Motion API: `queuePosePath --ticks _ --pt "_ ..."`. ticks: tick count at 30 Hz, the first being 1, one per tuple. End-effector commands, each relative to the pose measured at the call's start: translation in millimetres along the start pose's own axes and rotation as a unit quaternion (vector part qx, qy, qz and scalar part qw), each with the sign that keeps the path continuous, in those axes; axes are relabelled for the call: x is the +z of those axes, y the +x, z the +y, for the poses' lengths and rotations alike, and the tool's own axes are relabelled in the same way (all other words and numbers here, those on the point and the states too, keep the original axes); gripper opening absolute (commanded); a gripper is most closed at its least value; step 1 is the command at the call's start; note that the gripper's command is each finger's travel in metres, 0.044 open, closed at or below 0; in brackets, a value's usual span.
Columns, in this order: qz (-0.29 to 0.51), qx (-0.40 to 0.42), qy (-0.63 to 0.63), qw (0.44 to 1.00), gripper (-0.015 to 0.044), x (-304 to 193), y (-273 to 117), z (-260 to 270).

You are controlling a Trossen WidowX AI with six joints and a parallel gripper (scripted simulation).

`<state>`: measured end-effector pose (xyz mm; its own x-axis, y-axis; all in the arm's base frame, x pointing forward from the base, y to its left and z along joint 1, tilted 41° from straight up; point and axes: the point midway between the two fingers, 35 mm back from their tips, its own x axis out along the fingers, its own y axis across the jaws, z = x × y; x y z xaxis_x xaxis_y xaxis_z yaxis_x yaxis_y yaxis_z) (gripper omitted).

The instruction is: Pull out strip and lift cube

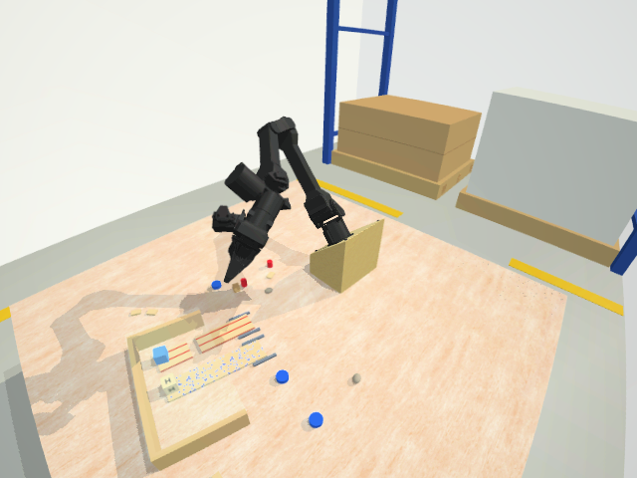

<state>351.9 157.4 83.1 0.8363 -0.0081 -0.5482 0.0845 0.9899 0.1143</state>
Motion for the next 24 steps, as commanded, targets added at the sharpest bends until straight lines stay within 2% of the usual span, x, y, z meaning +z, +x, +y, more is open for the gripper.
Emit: queuePosePath --ticks 1,4,24 --pt "-0.014 -0.093 -0.350 0.932 0.0400 -47.7 -24.1 -47.6" --pt "-0.011 -0.110 -0.406 0.907 0.0400 -54.8 -29.0 -56.8" --pt "-0.011 -0.110 -0.406 0.907 0.0400 -54.8 -29.0 -56.8"
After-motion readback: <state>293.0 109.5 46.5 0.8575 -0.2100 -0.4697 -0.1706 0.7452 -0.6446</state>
